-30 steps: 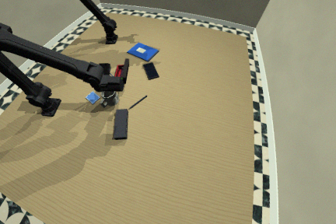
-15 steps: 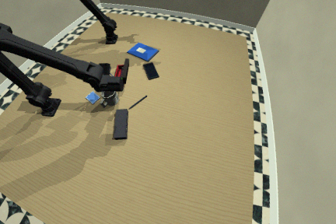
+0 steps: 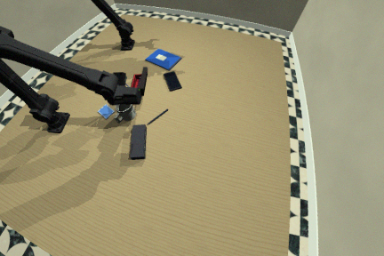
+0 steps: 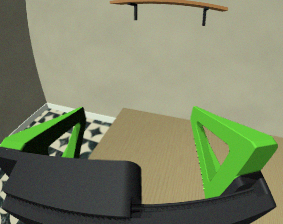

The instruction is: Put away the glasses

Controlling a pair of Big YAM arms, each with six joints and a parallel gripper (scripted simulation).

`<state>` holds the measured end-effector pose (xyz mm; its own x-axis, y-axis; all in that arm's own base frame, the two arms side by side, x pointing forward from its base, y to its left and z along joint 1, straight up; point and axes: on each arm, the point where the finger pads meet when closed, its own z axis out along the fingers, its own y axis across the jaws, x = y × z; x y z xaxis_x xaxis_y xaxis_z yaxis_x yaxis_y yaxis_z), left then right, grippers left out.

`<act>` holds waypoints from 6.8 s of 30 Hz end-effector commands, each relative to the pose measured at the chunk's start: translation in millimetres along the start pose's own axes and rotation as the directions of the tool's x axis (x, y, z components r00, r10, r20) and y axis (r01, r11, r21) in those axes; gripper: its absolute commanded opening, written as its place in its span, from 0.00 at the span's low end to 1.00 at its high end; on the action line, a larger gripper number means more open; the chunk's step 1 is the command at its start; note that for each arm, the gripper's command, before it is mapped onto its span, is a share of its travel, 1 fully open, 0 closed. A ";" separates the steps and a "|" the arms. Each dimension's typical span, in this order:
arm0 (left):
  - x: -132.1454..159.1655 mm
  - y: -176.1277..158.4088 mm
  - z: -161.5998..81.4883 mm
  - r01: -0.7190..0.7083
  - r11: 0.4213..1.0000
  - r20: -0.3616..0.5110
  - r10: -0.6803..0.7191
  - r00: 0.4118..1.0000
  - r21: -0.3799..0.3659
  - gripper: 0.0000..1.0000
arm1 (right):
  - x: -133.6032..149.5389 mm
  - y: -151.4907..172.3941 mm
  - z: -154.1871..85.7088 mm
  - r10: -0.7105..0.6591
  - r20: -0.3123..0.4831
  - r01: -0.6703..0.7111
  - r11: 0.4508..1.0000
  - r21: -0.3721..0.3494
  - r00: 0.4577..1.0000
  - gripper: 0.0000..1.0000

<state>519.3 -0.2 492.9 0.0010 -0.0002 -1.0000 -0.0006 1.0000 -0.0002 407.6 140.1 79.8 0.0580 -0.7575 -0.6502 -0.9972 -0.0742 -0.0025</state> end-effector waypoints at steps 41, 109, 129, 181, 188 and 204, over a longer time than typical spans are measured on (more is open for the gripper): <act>-4.0 -5.2 2.1 -0.008 1.000 0.010 0.008 1.000 0.011 1.00 | 26.6 12.0 36.8 -0.031 -0.040 0.029 0.999 -0.042 0.999 0.96; -4.0 -5.2 2.1 -0.008 1.000 0.010 0.008 1.000 0.011 1.00 | 29.7 11.0 83.2 -0.011 -0.052 0.009 1.000 -0.027 0.999 0.96; -4.0 -5.2 2.1 -0.008 1.000 0.010 0.008 1.000 0.011 1.00 | 29.9 12.2 83.0 -0.008 -0.052 0.007 1.000 -0.028 0.999 0.96; -4.0 -5.2 2.1 -0.008 1.000 0.010 0.008 1.000 0.011 1.00 | 30.4 13.4 83.9 -0.006 -0.052 0.004 1.000 -0.028 0.999 0.57; -4.0 -5.2 2.1 -0.008 1.000 0.010 0.008 1.000 0.011 1.00 | 30.5 14.6 84.6 -0.004 -0.052 0.003 1.000 -0.030 0.999 0.57; -4.0 -5.2 2.1 -0.008 1.000 0.010 0.008 1.000 0.011 0.00 | 30.5 14.5 84.6 -0.005 -0.052 0.003 1.000 -0.029 0.999 0.57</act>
<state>519.3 -0.2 492.9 0.0010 -0.0002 -1.0000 -0.0006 1.0000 -0.0002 392.9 193.2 67.2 0.0285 -0.7376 -0.6746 -0.9989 -0.0465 0.0086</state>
